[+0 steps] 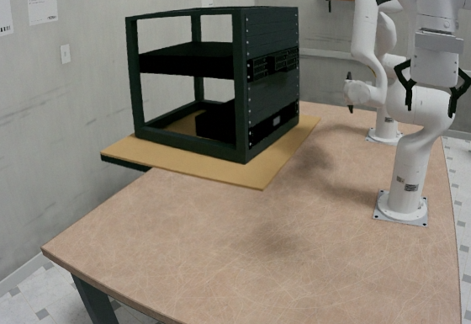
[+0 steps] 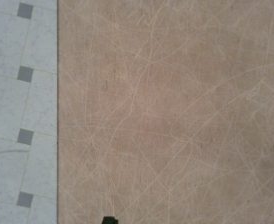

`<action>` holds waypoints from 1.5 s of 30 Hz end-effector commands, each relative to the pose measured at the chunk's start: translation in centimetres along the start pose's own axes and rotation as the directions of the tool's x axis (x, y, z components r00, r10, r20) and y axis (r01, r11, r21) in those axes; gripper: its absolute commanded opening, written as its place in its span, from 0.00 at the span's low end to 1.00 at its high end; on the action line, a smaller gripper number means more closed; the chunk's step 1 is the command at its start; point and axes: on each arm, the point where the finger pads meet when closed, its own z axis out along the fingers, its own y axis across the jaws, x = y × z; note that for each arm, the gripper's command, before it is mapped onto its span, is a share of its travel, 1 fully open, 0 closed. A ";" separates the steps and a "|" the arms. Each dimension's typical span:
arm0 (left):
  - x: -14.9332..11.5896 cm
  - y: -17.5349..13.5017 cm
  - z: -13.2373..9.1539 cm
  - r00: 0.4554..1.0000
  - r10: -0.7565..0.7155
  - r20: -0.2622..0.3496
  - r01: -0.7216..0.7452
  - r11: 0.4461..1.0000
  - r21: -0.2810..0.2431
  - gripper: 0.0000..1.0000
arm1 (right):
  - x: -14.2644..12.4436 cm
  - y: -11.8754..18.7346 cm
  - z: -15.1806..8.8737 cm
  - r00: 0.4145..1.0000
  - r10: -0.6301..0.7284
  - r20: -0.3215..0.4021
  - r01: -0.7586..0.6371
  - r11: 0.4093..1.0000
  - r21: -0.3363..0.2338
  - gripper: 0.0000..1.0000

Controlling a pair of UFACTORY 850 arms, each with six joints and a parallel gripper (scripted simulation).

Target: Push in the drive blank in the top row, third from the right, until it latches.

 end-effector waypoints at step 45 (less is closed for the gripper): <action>0.0 0.0 -0.1 1.000 0.000 -0.002 0.000 1.000 0.000 1.00 | -7.8 -9.1 -7.2 0.500 -0.183 0.847 -0.035 0.972 0.231 1.00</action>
